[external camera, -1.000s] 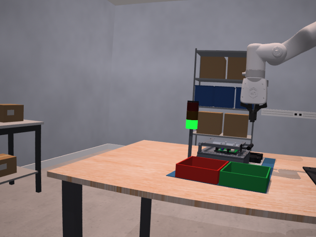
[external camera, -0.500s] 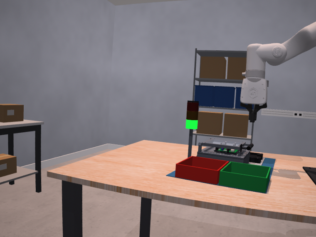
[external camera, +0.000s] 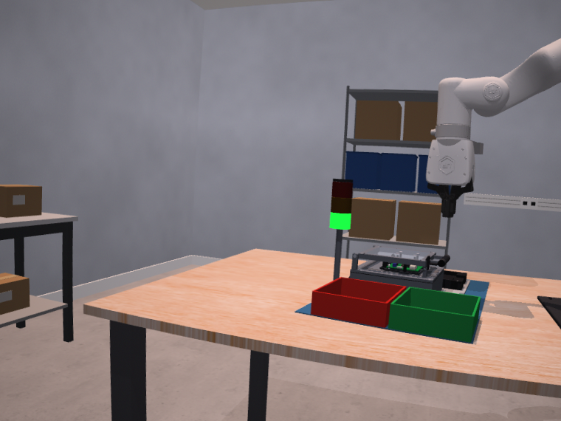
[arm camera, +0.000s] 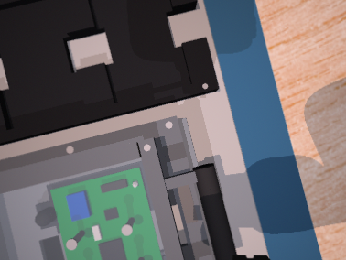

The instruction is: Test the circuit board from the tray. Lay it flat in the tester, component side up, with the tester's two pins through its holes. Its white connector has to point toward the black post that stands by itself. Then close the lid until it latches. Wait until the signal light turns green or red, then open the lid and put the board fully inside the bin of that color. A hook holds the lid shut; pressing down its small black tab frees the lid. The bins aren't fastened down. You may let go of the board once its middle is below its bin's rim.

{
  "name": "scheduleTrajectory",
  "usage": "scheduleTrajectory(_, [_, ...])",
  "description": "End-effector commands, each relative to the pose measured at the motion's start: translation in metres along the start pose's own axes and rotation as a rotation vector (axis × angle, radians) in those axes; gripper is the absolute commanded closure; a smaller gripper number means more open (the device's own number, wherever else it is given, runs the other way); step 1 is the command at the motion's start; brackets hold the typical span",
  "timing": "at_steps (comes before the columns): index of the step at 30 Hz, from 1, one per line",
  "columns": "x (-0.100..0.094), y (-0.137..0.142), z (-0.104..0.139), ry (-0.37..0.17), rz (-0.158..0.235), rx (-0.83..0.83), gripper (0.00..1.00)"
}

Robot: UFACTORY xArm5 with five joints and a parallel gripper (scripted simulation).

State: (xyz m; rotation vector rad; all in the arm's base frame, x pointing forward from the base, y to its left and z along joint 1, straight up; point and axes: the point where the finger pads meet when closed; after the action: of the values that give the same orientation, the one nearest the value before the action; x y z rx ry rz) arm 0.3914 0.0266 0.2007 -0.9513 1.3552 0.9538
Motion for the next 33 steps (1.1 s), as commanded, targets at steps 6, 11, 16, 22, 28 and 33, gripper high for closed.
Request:
scheduleTrajectory(6, [-0.0014, -0.0009, 0.0004, -0.002, -0.003, 0.270, 1.00])
scheduleTrajectory(11, [-0.0014, -0.0009, 0.0004, -0.002, -0.003, 0.408, 1.00])
scheduleTrajectory(16, [-0.0014, -0.0009, 0.0004, -0.002, -0.003, 0.533, 1.00])
scheduleTrajectory(22, [-0.0014, -0.0009, 0.0004, -0.003, -0.003, 0.687, 1.00])
scheduleTrajectory(28, [-0.0014, -0.0009, 0.0004, -0.003, -0.003, 0.825, 1.00])
scheduleTrajectory(33, [-0.0014, -0.0009, 0.0004, -0.003, -0.003, 0.950, 1.00])
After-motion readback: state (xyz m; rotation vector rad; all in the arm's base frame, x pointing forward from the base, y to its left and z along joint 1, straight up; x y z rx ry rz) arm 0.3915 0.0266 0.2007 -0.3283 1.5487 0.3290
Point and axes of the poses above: the point where the finger pads meet when closed, its own x axis out along the fingers, its own y axis across the jaws, z = x × y, and after that the axes turned 1 degree about x, right-handed
